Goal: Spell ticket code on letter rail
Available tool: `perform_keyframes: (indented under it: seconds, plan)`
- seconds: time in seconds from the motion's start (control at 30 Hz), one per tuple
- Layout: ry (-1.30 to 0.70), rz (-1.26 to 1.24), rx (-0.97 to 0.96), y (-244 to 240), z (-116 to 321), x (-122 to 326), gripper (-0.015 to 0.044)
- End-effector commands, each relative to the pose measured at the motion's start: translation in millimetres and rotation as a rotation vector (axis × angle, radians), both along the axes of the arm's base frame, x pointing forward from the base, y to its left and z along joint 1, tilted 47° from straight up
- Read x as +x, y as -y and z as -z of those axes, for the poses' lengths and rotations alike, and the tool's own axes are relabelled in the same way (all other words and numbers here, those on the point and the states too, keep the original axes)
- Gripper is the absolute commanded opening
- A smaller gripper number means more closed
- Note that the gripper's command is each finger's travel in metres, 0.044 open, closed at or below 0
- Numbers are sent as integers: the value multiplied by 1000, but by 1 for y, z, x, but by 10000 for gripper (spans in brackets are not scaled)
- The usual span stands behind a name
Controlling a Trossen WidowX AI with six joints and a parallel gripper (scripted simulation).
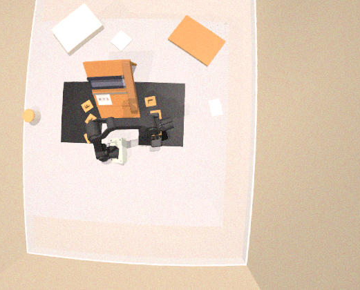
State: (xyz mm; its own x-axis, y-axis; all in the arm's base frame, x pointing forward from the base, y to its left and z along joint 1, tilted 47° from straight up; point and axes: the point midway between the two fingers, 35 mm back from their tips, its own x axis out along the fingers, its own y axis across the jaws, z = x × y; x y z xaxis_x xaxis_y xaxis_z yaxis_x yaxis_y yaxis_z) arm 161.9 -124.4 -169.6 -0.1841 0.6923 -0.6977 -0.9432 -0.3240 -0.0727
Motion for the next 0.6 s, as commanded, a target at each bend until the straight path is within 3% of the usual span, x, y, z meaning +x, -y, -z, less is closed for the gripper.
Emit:
perform_keyframes:
  seconds: [0.0, 0.57]
  plan:
    - [4, -5, -5, 3, -2, 1, 0]
    - [4, -5, -5, 7, -8, 2, 0]
